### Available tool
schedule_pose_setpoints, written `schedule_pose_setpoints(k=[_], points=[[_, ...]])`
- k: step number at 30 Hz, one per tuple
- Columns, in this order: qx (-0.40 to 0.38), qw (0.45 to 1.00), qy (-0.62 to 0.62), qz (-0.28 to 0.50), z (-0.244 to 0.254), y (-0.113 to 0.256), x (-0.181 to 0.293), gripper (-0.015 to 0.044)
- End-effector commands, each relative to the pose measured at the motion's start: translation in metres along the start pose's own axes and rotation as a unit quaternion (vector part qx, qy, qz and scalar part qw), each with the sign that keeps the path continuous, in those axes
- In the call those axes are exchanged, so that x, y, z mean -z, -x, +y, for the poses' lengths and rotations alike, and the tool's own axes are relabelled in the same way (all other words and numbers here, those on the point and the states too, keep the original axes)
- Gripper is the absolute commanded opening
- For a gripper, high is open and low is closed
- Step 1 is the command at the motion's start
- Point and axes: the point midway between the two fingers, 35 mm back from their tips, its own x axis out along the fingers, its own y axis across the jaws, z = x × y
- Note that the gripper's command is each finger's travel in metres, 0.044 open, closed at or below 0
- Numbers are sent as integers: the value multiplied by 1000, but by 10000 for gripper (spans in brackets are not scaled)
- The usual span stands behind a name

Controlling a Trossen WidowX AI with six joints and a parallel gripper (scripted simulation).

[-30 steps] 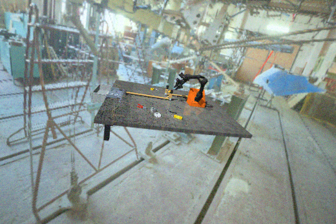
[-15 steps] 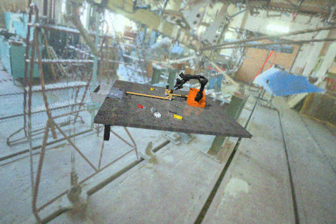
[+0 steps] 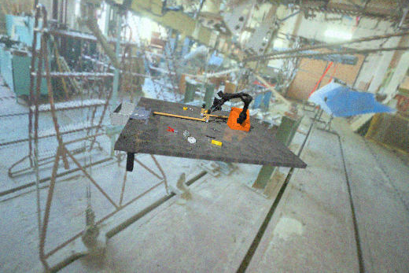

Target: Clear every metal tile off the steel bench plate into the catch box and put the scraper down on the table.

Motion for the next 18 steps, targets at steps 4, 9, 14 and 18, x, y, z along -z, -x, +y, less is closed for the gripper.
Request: schedule_pose_setpoints(k=[4, 9, 14, 18], points=[[2, 1000, -6, 4, -2, -13, 3, 440], [2, 1000, -5, 5, -3, -21, 2, 440], [3, 1000, -5, 5, -3, -29, 2, 440], [2, 1000, -5, 5, -3, -36, 2, 440]])
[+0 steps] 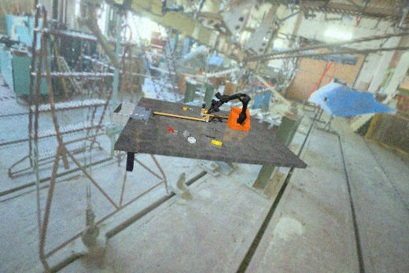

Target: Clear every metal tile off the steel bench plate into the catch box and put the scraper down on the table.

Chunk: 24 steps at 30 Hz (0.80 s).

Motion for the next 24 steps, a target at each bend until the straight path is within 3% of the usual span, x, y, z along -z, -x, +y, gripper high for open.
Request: schedule_pose_setpoints(k=[1, 24], points=[[1, 1000, -6, 3, -1, -8, 3, 440], [-4, 1000, -7, -1, 3, -44, 4, 440]])
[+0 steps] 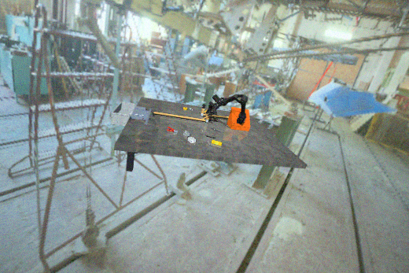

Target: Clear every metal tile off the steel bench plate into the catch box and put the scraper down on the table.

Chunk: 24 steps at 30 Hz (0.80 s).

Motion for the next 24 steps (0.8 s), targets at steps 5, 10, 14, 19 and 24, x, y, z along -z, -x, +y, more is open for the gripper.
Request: schedule_pose_setpoints(k=[5, 10, 14, 19, 24], points=[[-1, 1000, 0, 0, 1, -3, 0, 361], [-1, 1000, 0, 0, 1, -3, 0, 230], [-1, 1000, 0, 0, 1, -3, 0, 125], [-1, 1000, 0, 0, 1, -3, 0, 72], [-1, 1000, 0, 0, 1, -3, 0, 0]])
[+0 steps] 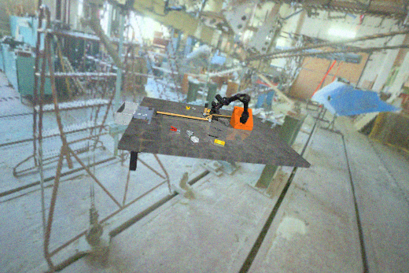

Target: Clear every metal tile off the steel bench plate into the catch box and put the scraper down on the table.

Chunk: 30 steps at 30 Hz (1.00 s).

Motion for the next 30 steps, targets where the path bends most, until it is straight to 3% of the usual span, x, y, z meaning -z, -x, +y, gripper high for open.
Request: schedule_pose_setpoints(k=[1, 30], points=[[-1, 1000, 2, 0, 1, 0, 0, 0], [0, 1000, 0, 3, 30, 3, -3, 0]])
